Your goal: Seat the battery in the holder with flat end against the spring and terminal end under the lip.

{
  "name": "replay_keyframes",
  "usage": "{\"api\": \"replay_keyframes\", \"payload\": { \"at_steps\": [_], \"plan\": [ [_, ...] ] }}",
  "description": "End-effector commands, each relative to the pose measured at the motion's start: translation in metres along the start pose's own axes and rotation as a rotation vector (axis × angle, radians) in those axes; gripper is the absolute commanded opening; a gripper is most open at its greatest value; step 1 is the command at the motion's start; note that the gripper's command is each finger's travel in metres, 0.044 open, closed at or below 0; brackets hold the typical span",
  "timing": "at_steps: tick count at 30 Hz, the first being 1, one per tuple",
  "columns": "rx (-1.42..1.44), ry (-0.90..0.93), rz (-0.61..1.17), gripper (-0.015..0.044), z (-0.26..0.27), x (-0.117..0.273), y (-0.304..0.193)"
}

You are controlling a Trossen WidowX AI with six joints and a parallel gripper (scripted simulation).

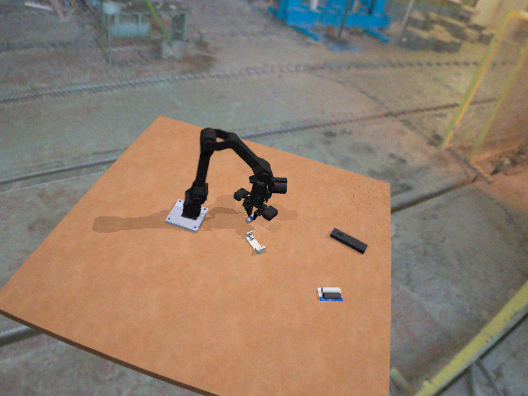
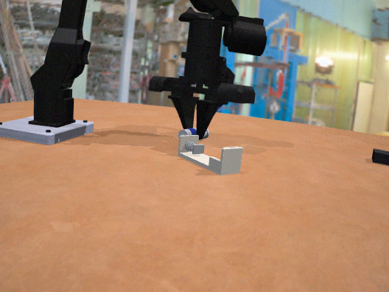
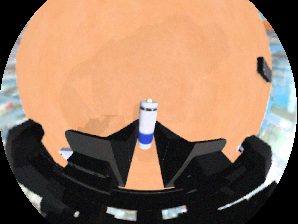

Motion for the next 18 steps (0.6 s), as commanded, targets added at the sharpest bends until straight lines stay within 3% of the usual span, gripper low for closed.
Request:
{"api": "replay_keyframes", "payload": {
  "at_steps": [1,4,10,18],
  "plan": [
    [0.002,-0.007,-0.006,0.0066,-0.001,0.025,0.002],
    [0.002,-0.007,-0.006,0.0066,0.000,0.045,0.001],
    [-0.042,-0.007,-0.006,0.0066,-0.003,0.047,-0.001],
    [-0.564,-0.009,-0.008,0.0066,-0.037,0.054,-0.016]
  ]
}}
Point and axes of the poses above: the point midway between the two fingers, 35 mm back from their tips, its own x axis back along the fingers, its own z axis across the jaws, y = z × x, the point moved 6 cm from there along x, back along the fingers, and after that the axes turned 13 degrees about -x, right-handed, at the moved point
